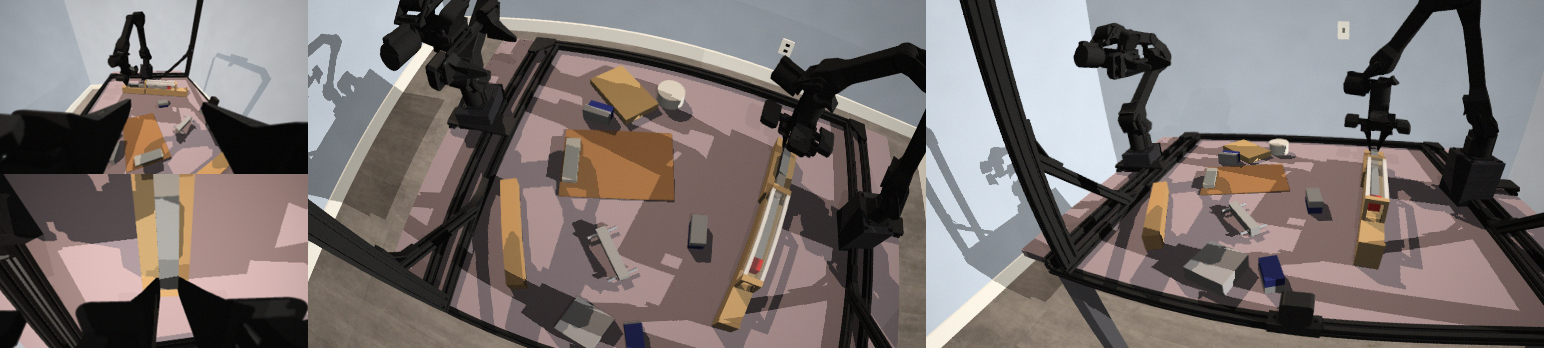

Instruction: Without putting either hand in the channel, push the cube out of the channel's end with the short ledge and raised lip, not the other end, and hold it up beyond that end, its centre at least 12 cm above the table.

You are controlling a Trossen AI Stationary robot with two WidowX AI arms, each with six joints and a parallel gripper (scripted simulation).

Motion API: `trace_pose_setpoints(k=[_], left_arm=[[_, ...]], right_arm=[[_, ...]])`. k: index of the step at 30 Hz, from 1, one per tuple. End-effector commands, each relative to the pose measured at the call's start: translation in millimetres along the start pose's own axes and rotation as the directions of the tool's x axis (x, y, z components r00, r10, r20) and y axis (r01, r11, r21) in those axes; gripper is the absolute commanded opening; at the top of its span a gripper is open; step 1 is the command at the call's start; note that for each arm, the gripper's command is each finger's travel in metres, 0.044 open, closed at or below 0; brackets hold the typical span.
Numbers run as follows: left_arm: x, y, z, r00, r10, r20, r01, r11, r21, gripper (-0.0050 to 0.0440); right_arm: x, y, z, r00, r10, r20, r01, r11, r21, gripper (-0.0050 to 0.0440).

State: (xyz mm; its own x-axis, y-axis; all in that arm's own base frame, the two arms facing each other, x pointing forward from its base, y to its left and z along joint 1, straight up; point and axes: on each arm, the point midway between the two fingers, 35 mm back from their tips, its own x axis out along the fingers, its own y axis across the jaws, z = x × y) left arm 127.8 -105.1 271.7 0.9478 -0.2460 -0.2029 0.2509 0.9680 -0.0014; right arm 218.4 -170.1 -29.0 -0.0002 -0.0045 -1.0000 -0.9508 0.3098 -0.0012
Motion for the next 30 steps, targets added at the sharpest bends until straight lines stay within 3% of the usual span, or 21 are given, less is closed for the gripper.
trace_pose_setpoints(k=[1,30], left_arm=[[0,0,0,1.000,-0.001,0.001,0.001,1.000,-0.003,0.0400],[0,0,0,1.000,-0.001,0.001,0.001,1.000,-0.003,0.0400]], right_arm=[[0,3,8,1.000,0.001,0.004,-0.001,1.000,-0.001,0.0040],[0,3,47,1.000,0.001,0.004,-0.001,1.000,-0.001,0.0040]])
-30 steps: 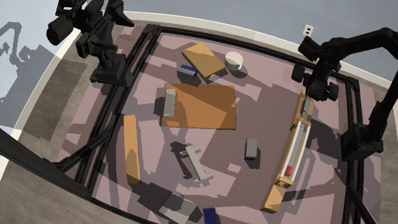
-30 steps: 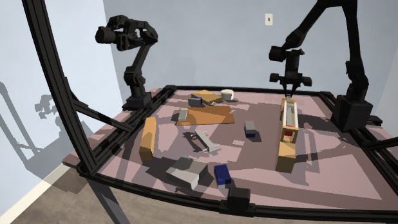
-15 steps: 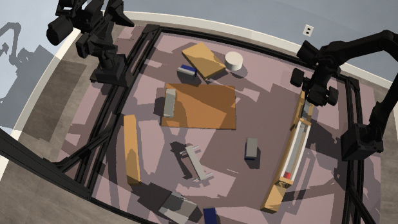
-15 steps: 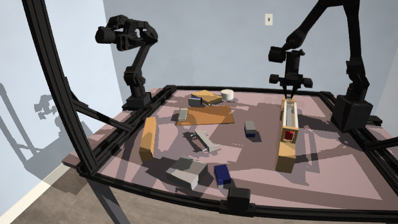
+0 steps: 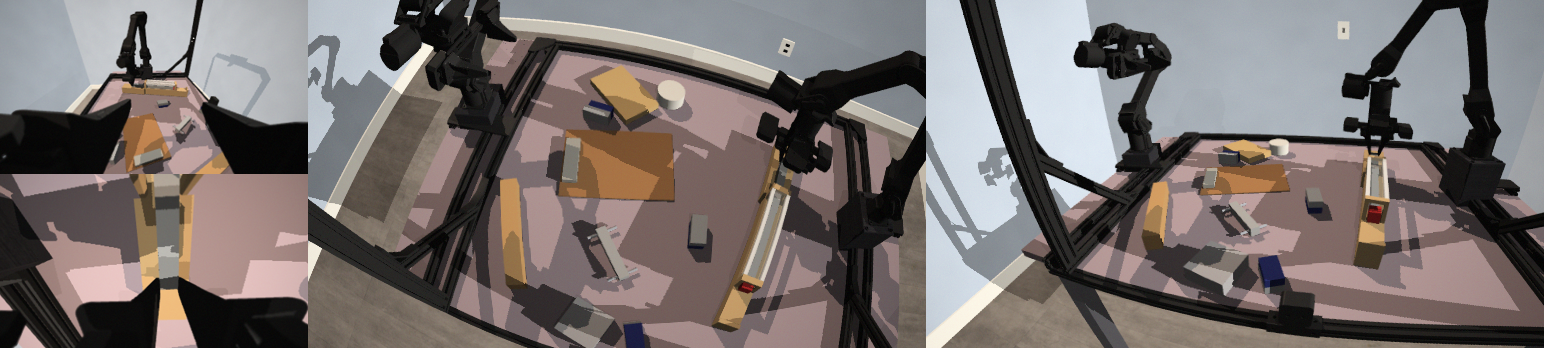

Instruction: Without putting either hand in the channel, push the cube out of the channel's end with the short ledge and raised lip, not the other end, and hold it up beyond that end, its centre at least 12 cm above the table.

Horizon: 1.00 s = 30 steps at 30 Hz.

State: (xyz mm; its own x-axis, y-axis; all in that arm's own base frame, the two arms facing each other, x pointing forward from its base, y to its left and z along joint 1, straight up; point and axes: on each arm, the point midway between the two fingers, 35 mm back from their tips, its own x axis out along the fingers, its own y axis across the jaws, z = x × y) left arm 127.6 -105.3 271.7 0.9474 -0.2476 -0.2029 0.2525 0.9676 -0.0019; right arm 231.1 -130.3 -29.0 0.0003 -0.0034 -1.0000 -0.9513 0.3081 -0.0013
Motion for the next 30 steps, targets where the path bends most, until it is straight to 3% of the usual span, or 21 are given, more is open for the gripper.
trace_pose_setpoints(k=[1,30], left_arm=[[0,0,0,1.000,0.001,0.001,-0.001,1.000,-0.003,0.0400],[0,0,0,1.000,0.001,0.001,-0.001,1.000,-0.003,0.0400]], right_arm=[[0,2,7,1.000,0.001,0.003,-0.001,1.000,0.001,0.0040],[0,2,44,1.000,0.001,0.003,-0.001,1.000,0.001,0.0040]])
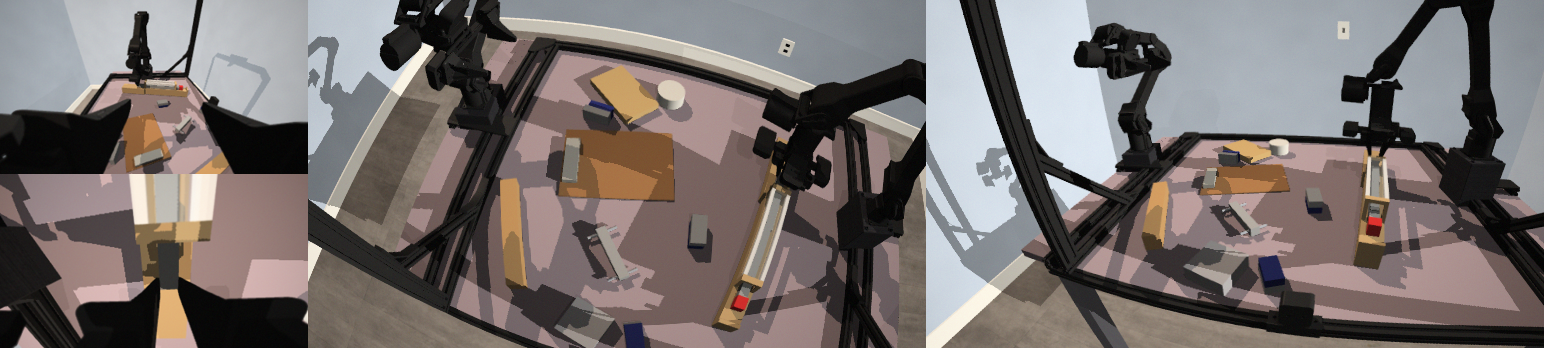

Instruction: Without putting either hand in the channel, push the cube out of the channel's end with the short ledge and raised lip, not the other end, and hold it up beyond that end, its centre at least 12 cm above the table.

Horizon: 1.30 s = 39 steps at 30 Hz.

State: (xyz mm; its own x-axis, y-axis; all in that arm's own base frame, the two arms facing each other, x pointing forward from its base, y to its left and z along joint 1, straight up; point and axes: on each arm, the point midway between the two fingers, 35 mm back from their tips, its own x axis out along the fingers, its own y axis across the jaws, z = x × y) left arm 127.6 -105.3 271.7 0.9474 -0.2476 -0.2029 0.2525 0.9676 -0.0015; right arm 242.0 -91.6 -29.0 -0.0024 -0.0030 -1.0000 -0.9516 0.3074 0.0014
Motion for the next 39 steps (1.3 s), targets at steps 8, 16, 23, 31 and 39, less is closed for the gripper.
trace_pose_setpoints(k=[8,16,23,31,39], left_arm=[[0,0,0,1.000,0.001,0.001,-0.001,1.000,-0.003,0.0400],[0,0,0,1.000,0.001,0.001,-0.001,1.000,-0.003,0.0400],[0,0,0,1.000,0.001,0.001,-0.001,1.000,-0.003,0.0400],[0,0,0,1.000,0.001,0.001,-0.001,1.000,-0.003,0.0400],[0,0,0,1.000,0.001,0.001,-0.001,1.000,-0.003,0.0400]], right_arm=[[0,0,8,1.000,0.000,0.000,0.000,1.000,0.002,0.0088],[0,0,8,1.000,0.000,0.000,0.000,1.000,0.002,0.0200],[0,0,8,1.000,0.000,0.000,0.000,1.000,0.002,0.0200],[0,0,8,1.000,0.000,0.000,0.000,1.000,0.002,0.0200],[-26,-2,9,1.000,0.000,0.001,0.000,1.000,-0.001,0.0200]])
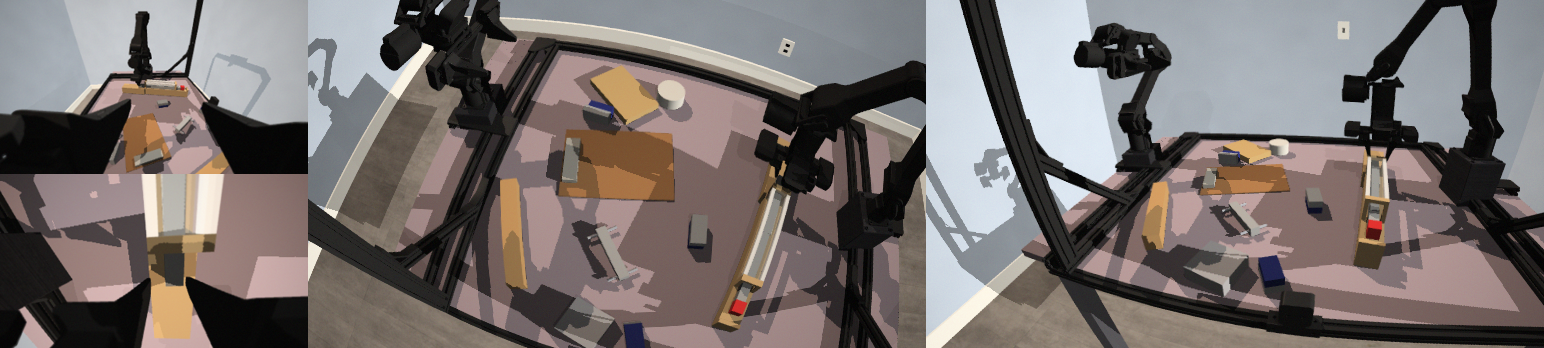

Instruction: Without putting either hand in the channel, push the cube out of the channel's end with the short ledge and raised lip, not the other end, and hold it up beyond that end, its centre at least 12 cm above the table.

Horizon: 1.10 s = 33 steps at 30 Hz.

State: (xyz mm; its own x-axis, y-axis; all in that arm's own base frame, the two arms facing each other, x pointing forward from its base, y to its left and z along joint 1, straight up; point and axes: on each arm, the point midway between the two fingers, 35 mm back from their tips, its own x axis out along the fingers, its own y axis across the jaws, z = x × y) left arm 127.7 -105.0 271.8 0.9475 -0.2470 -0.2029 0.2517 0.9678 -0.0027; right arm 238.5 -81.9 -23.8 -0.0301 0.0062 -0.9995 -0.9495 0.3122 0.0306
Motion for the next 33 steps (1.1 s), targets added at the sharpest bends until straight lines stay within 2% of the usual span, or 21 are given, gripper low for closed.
trace_pose_setpoints(k=[1,3,5,19,20,23,28,33], left_arm=[[0,0,0,1.000,0.000,0.001,0.000,1.000,-0.002,0.0400],[0,0,0,1.000,0.000,0.001,0.000,1.000,-0.002,0.0400],[0,0,0,1.000,0.000,0.001,0.000,1.000,-0.002,0.0400],[0,0,0,1.000,0.000,0.001,0.000,1.000,-0.002,0.0400],[0,0,0,1.000,0.000,0.001,0.000,1.000,-0.002,0.0400],[0,0,0,1.000,0.000,0.001,0.000,1.000,-0.002,0.0400],[0,0,0,1.000,0.000,0.001,0.000,1.000,-0.002,0.0400],[0,0,0,1.000,0.000,0.001,0.000,1.000,-0.002,0.0400]], right_arm=[[-32,-7,1,1.000,-0.030,0.002,0.030,1.000,-0.008,0.0200],[-60,-4,2,0.999,-0.032,0.003,0.032,0.999,-0.012,0.0200],[-73,-1,2,1.000,-0.031,0.004,0.031,0.999,-0.014,0.0200],[-71,0,1,1.000,-0.025,0.002,0.025,1.000,-0.010,0.0200],[-71,0,2,1.000,-0.025,0.002,0.025,1.000,-0.010,0.0220],[-71,-1,4,1.000,-0.025,0.001,0.025,1.000,-0.010,0.0220],[-71,-6,12,1.000,-0.025,-0.003,0.025,1.000,-0.011,0.0220],[-72,-21,47,1.000,-0.025,-0.010,0.025,1.000,-0.011,0.0220]])
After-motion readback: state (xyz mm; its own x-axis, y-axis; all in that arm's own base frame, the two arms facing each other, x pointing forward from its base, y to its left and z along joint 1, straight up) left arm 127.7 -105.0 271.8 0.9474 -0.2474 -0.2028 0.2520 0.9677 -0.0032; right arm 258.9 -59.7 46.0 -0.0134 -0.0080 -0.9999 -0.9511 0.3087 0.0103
